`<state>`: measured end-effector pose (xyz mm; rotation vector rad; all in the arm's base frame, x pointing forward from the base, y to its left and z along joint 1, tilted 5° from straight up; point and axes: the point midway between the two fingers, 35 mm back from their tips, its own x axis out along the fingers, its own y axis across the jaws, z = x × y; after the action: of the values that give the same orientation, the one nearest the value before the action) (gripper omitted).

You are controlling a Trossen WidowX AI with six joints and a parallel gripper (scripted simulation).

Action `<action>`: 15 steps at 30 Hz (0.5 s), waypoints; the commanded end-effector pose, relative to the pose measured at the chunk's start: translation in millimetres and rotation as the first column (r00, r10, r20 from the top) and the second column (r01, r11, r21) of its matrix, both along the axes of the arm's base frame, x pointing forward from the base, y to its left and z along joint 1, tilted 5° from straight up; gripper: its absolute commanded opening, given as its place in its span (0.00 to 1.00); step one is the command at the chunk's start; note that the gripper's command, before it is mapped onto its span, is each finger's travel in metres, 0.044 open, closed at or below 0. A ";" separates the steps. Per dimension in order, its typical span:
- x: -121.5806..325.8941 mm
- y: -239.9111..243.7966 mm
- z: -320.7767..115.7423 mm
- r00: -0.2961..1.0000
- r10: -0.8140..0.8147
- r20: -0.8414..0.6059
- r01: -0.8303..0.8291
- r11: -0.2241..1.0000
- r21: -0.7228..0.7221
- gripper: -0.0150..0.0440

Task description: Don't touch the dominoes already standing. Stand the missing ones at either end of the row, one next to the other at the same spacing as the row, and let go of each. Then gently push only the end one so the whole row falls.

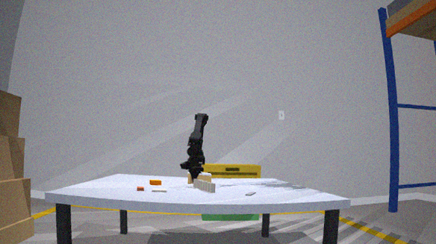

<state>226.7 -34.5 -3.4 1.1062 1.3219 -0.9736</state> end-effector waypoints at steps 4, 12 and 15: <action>6.5 2.1 -5.2 1.000 -0.002 0.007 0.002 1.000 0.000 0.25; 19.4 4.3 -3.7 1.000 -0.002 0.008 0.002 1.000 0.001 0.25; 24.3 5.2 -3.3 1.000 -0.002 0.009 0.002 1.000 0.001 0.25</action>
<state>243.7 -31.1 -7.3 1.1094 1.3148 -0.9696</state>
